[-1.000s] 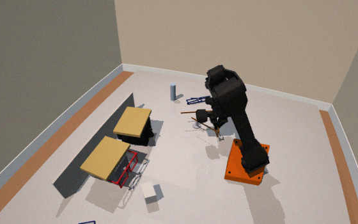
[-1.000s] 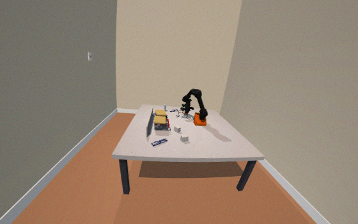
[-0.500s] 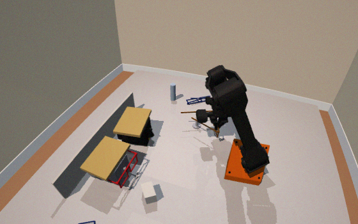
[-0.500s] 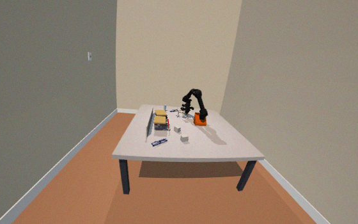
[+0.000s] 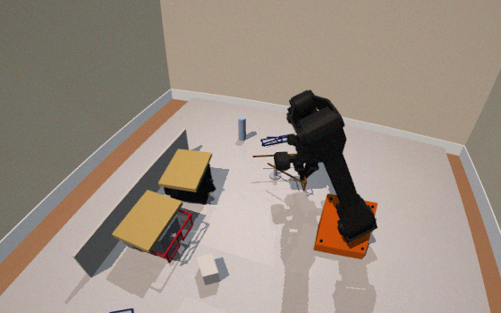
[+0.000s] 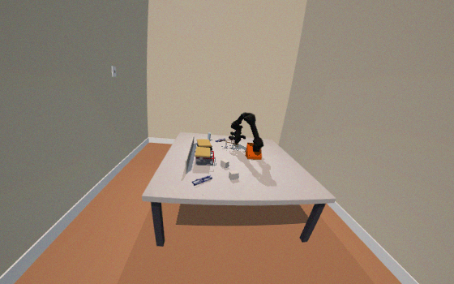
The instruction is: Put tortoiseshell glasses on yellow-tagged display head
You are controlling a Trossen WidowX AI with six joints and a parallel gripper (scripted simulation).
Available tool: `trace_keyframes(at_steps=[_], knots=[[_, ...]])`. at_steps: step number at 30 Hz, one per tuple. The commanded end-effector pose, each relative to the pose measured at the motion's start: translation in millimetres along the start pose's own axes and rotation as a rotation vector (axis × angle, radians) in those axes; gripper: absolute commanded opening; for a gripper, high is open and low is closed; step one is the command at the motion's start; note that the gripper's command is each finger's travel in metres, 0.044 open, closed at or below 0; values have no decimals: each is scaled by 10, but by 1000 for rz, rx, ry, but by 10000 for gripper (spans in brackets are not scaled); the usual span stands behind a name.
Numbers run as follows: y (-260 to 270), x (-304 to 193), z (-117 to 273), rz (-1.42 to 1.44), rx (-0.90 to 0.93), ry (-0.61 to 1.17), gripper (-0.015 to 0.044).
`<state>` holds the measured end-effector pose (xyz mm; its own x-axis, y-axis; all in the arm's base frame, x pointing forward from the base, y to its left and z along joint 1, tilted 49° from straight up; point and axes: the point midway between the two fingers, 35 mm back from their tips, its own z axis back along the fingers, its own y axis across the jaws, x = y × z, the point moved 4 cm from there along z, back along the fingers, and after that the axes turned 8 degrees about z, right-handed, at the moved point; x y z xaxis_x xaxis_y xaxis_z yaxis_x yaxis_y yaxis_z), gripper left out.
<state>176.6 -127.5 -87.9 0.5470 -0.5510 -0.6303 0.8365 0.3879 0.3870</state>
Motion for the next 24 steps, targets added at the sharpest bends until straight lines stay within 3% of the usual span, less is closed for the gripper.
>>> trace_keyframes(at_steps=[1, 13, 24], knots=[[-8, 23, 27, 5, -5, 0, 0], [-16, 74, 595, 5, -7, -1, 0], [96, 242, 620, -154, -6, -3, 0]])
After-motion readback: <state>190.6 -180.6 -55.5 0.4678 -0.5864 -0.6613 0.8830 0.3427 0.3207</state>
